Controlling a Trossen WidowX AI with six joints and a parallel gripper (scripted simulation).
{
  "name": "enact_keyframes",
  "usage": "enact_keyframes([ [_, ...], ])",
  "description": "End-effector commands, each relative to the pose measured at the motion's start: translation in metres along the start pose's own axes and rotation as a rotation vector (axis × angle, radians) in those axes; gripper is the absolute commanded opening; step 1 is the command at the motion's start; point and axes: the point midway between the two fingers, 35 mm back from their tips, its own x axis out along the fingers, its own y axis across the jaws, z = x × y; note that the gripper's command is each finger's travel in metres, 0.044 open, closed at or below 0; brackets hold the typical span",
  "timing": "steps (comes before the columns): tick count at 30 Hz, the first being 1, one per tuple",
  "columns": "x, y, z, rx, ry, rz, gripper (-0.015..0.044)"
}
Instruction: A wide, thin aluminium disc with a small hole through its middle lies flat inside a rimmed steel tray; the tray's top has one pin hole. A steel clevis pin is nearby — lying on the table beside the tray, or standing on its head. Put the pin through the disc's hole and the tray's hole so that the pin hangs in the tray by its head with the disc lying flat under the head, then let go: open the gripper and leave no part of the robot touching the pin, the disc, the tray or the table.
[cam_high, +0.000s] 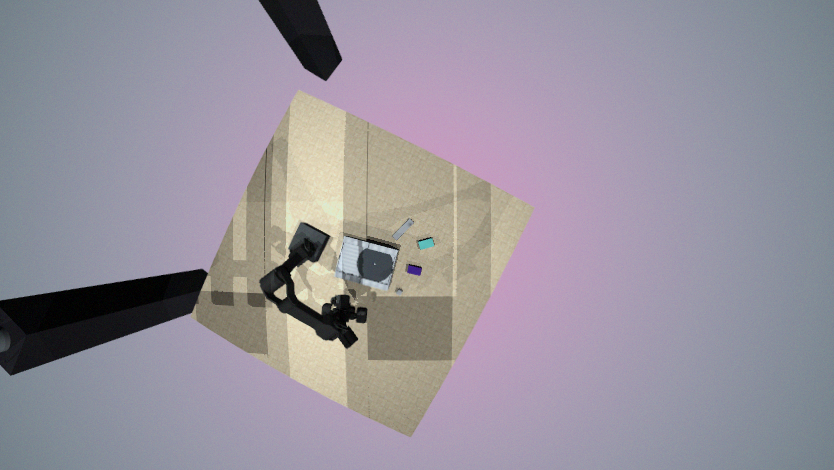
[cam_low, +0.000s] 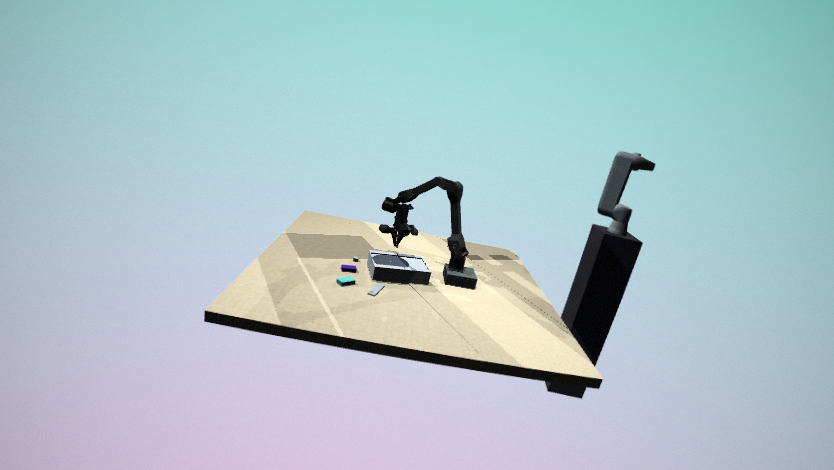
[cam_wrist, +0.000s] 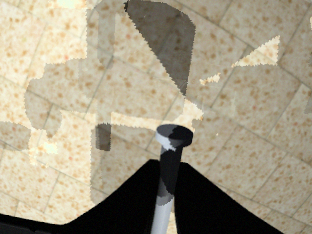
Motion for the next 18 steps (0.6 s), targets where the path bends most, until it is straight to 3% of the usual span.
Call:
enact_keyframes([
  [1,0.006,0.0,0.0,-0.01,-0.002,-0.001,0.0],
  [18,0.034,-0.002,0.0,-0.012,-0.002,-0.001,0.0],
])
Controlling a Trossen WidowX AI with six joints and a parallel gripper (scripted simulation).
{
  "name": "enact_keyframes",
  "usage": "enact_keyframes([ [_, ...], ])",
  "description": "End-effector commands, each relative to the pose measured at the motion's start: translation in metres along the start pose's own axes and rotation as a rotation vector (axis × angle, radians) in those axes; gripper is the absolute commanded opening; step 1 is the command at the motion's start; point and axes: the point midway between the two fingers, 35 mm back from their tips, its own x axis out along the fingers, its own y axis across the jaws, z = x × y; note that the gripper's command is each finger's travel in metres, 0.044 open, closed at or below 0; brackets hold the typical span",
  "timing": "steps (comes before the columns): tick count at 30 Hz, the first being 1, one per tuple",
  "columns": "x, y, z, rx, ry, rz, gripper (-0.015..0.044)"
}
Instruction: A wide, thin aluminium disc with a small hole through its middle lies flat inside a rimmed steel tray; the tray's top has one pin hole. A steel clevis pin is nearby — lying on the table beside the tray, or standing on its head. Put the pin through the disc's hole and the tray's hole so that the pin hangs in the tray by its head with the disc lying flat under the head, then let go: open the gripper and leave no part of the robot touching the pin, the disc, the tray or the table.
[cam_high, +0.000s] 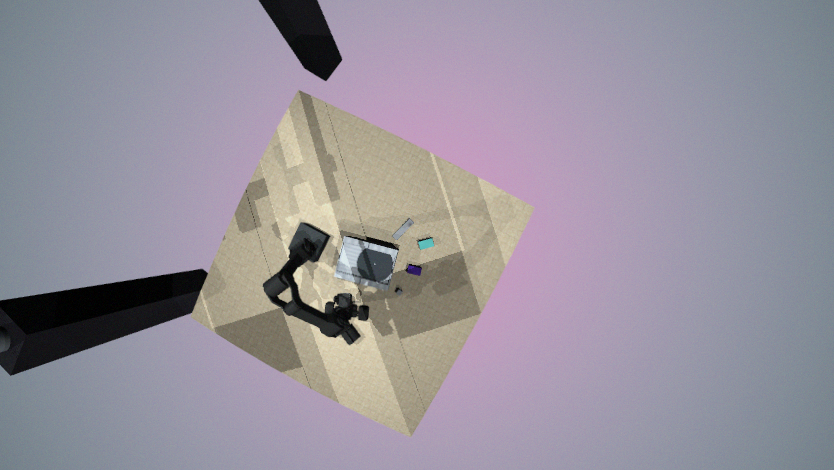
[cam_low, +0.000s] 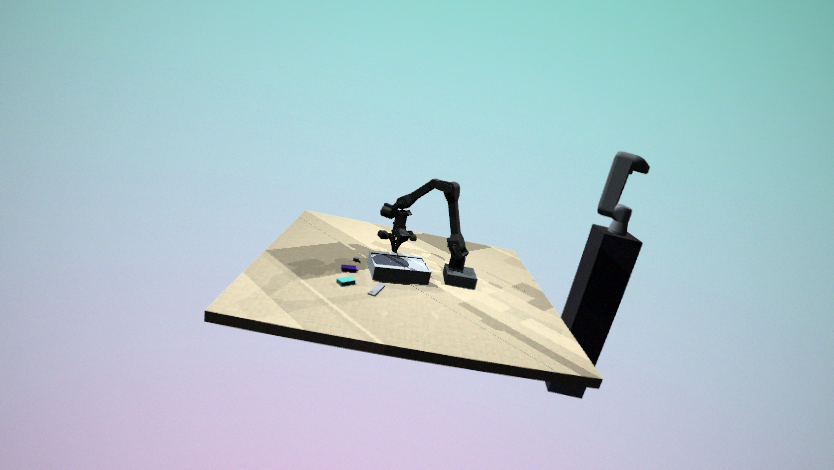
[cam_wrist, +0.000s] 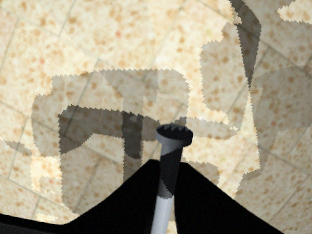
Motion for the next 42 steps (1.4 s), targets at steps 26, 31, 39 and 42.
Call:
enact_keyframes([
  [26,0.021,-0.001,0.001,-0.002,-0.003,0.002,0.0105],
  [31,0.021,-0.001,0.001,-0.002,-0.003,0.002,0.016],
  [39,0.016,-0.002,0.011,-0.005,0.287,0.004,0.016],
  [42,0.013,-0.001,0.013,-0.002,0.374,-0.002,0.016],
])
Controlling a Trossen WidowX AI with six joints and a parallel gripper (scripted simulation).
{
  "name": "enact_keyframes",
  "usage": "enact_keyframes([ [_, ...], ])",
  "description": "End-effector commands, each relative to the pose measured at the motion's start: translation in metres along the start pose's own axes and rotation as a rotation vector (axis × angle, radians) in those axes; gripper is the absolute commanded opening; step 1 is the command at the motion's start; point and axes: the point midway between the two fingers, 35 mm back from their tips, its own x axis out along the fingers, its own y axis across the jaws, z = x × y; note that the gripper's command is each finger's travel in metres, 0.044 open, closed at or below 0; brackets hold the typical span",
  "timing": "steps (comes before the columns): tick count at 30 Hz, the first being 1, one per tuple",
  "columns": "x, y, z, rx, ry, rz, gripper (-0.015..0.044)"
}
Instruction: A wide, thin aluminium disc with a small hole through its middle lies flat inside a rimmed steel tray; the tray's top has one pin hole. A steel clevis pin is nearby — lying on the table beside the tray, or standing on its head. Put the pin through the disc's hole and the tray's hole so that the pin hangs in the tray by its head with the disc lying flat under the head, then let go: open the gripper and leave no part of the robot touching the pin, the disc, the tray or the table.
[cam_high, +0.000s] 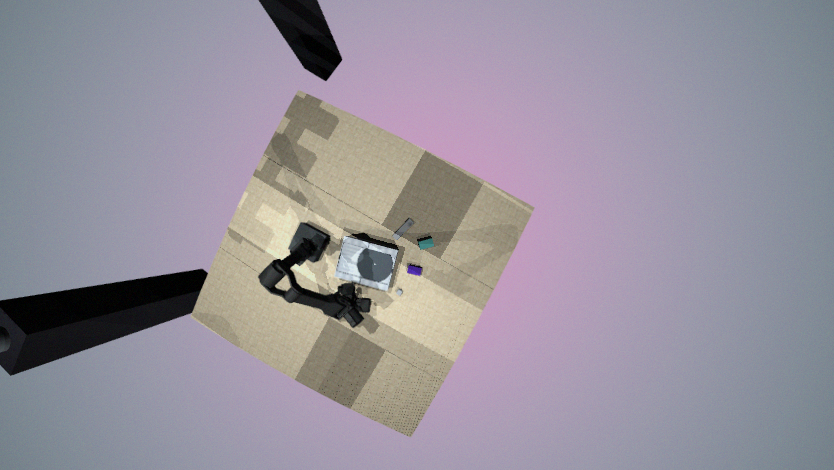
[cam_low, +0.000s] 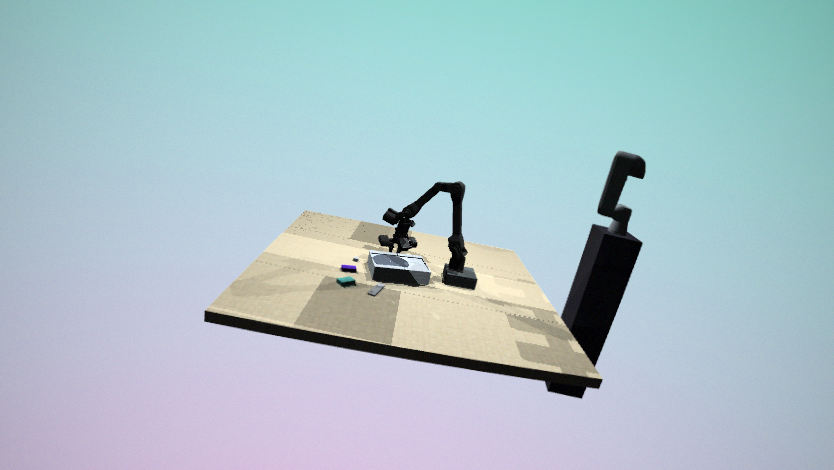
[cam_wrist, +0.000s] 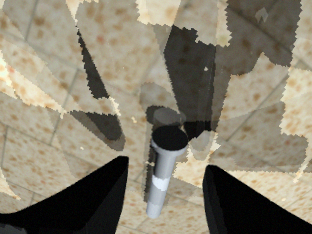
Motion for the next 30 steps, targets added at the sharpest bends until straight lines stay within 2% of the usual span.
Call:
enact_keyframes([
  [1,-0.0026,0.0017,-0.0016,0.016,0.071,-0.003,0.016],
  [26,0.0065,0.0017,0.0014,0.016,0.071,-0.003,0.016],
  [30,0.0065,0.0017,0.0014,0.016,0.071,-0.003,0.0055],
])
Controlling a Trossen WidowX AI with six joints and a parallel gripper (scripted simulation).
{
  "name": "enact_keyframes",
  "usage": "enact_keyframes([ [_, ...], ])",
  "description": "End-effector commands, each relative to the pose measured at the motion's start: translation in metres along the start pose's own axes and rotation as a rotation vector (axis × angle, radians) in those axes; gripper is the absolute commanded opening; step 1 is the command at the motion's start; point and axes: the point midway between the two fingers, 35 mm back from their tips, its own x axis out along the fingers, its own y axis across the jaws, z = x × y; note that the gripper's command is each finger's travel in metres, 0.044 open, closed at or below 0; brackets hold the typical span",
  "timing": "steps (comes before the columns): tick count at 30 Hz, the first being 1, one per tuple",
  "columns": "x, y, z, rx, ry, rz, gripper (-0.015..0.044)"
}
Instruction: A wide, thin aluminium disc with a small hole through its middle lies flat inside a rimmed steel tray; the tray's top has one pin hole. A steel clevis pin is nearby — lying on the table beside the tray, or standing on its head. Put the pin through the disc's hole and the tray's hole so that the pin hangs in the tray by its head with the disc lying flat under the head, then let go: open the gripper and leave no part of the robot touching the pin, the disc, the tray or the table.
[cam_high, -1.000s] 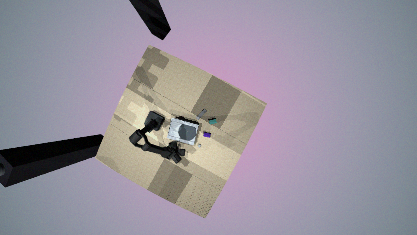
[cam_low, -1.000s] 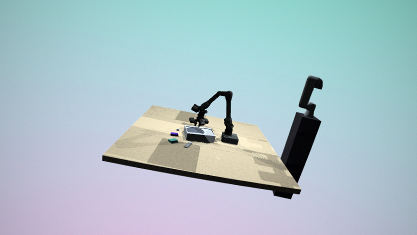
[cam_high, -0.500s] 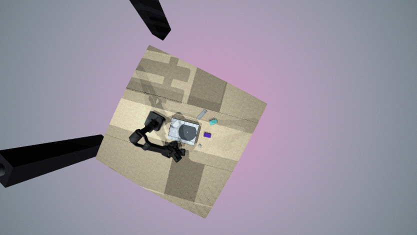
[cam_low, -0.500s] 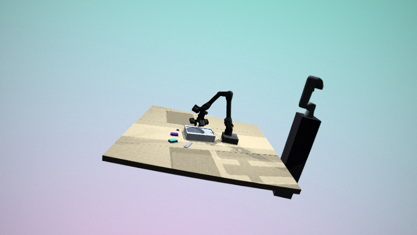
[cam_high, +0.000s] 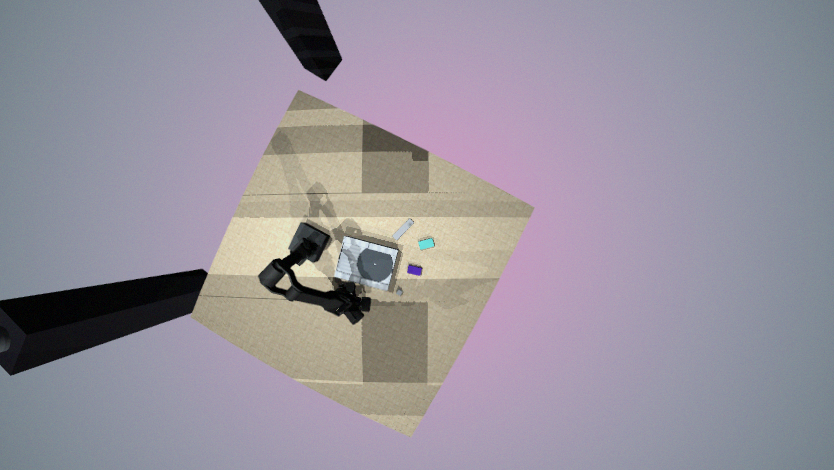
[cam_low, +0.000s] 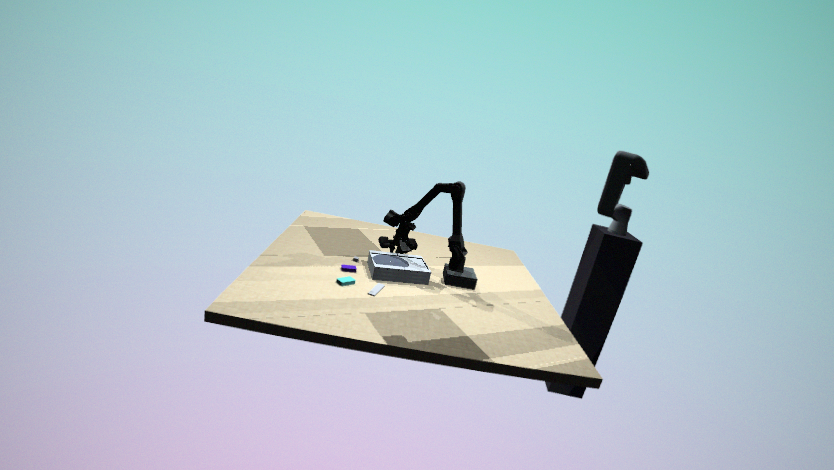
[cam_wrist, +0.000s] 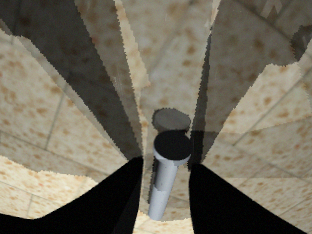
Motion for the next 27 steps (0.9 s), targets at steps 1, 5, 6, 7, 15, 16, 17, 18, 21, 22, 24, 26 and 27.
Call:
enact_keyframes([
  [1,0.0,0.0,0.0,0.007,0.002,0.002,0.0048],
  [5,0.0,0.0,0.0,0.007,0.002,0.002,0.0022],
  [6,0.0,0.0,0.0,0.007,0.002,0.002,0.0015],
  [7,0.0,0.0,0.0,0.007,0.002,0.002,0.0008],
  [15,-0.002,0.0,-0.001,0.005,0.002,0.002,0.0],
  [16,-0.004,0.0,-0.002,0.004,0.002,0.002,0.0],
  [17,-0.007,0.0,-0.003,0.004,0.002,0.002,0.0],
  [18,-0.011,0.0,-0.005,0.003,0.002,0.002,0.0],
  [21,-0.02,0.0,-0.008,0.001,0.002,0.001,0.0],
  [22,-0.023,0.0,-0.009,0.0,0.001,0.001,0.0],
  [24,-0.029,0.0,-0.012,0.0,0.002,0.001,0.0],
  [26,-0.036,0.0,-0.015,0.0,0.002,0.001,0.0],
  [27,-0.039,0.0,-0.016,0.0,0.002,0.001,0.0],
])
